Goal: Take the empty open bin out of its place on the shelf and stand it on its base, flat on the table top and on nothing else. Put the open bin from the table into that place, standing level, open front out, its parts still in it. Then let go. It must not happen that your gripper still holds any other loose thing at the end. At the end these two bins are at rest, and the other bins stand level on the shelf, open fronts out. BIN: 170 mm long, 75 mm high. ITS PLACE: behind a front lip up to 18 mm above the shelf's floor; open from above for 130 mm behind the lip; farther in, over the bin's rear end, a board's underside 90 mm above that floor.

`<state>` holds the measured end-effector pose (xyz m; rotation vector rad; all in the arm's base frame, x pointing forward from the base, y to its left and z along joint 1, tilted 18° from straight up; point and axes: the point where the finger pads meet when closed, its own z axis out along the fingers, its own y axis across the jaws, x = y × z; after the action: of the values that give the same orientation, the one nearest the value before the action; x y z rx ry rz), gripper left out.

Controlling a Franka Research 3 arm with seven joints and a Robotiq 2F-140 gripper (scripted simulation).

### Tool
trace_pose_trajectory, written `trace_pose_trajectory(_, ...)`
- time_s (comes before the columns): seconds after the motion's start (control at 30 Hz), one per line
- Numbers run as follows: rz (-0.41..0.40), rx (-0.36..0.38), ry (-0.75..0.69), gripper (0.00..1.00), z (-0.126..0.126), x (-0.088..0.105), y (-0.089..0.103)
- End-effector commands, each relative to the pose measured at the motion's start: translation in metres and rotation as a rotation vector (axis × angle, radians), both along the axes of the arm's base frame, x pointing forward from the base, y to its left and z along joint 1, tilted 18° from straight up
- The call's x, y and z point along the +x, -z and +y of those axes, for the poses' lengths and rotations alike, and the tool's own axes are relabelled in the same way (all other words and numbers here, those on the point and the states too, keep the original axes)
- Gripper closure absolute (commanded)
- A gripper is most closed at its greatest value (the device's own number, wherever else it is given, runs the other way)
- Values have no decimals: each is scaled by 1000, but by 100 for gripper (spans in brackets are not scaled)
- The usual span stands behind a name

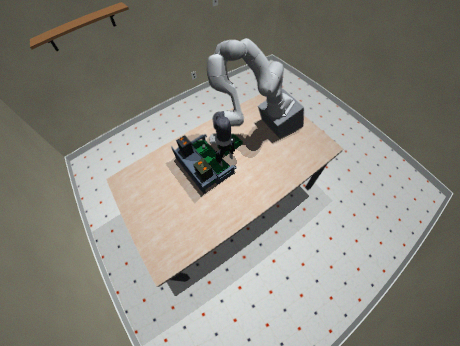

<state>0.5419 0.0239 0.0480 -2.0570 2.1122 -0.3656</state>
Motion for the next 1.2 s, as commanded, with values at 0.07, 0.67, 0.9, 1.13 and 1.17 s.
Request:
trace_pose_trajectory(0.07, -12, 8, 23, 43, 1, 4, 3)
trace_pose_trajectory(0.67, -12, 8, 23, 43, 0, 6, 8)
trace_pose_trajectory(0.9, -12, 8, 23, 43, 0, 6, 8)
trace_pose_trajectory(1.13, -12, 8, 23, 43, 1, 7, 8)
trace_pose_trajectory(1.17, -12, 8, 23, 43, 1, 7, 8)
